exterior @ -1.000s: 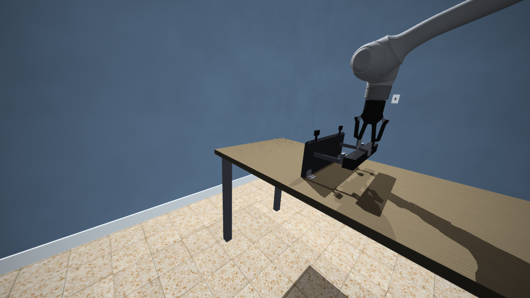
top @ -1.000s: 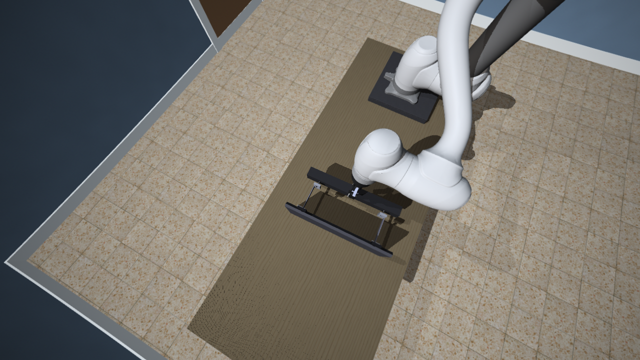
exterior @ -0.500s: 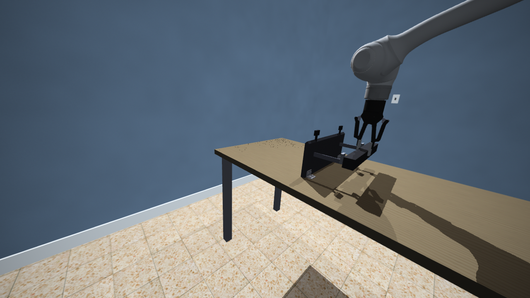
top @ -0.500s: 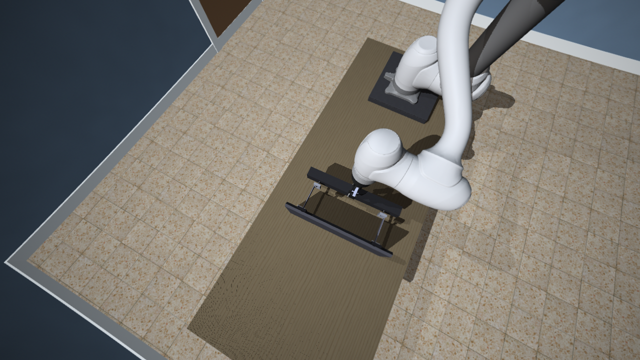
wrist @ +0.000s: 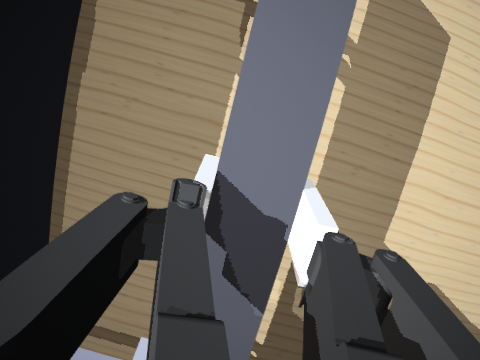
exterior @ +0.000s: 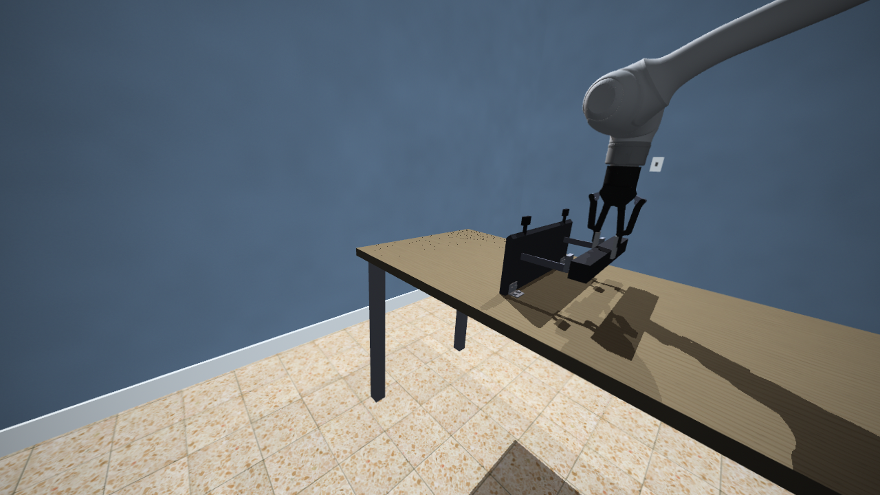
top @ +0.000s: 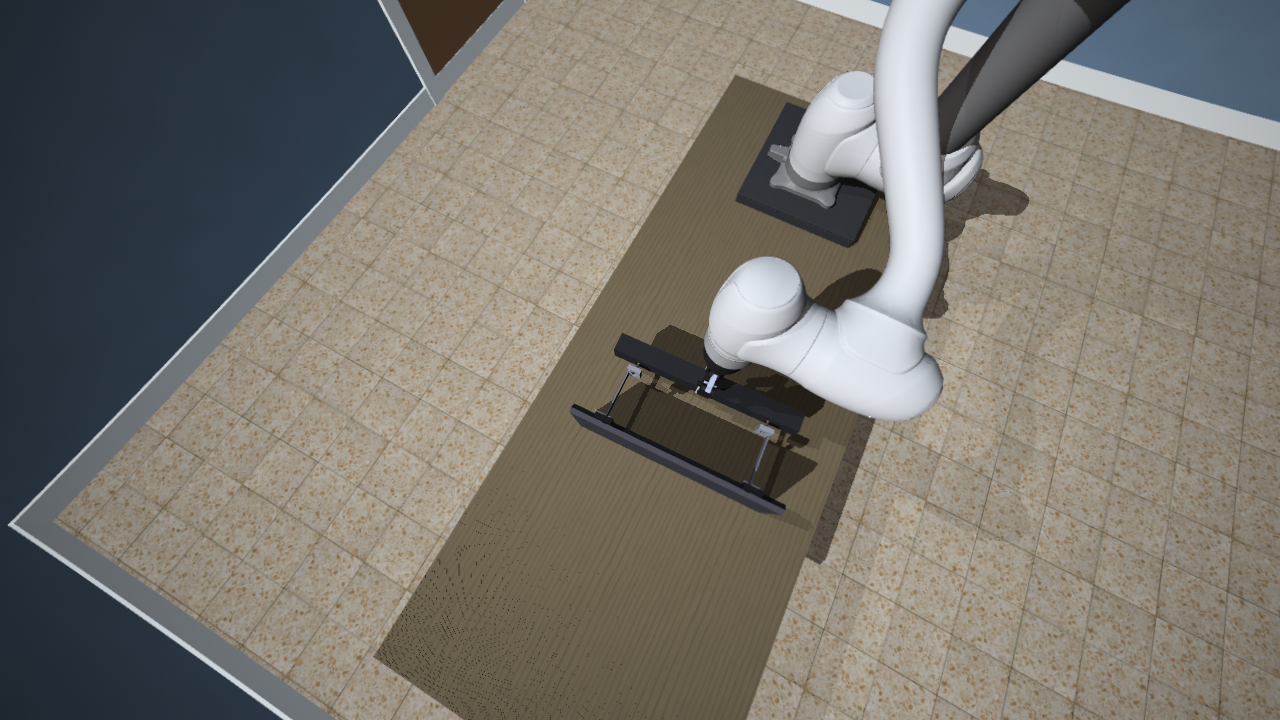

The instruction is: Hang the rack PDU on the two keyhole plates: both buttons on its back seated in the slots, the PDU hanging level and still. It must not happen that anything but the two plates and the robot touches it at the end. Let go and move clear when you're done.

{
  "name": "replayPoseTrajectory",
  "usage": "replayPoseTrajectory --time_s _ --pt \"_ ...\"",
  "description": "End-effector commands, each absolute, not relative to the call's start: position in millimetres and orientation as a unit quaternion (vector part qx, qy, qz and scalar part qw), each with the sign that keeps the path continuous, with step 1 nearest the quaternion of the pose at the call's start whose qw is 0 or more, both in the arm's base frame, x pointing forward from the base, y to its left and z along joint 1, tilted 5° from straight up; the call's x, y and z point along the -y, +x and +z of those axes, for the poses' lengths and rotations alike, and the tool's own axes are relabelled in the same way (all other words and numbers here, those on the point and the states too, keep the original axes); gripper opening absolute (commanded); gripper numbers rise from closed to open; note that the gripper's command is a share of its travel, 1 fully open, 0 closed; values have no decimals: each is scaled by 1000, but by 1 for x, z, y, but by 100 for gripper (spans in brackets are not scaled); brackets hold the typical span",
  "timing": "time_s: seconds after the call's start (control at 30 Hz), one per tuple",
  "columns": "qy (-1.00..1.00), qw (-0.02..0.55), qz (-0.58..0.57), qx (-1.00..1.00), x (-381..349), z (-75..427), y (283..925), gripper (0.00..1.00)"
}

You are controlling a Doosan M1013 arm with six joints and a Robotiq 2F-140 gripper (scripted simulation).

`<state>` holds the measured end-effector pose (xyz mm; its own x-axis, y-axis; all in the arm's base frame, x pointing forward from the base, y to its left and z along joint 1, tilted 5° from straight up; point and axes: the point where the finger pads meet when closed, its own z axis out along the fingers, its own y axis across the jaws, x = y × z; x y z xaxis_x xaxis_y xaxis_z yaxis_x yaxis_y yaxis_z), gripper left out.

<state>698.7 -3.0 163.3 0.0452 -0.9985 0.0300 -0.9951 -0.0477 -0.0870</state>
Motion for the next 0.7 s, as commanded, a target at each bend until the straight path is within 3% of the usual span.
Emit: replayPoseTrajectory --time_s 0.0,0.67 --pt "-721 25 -39 -692 -1 164 695 0" --pt "-720 25 -39 -692 0 165 690 0"
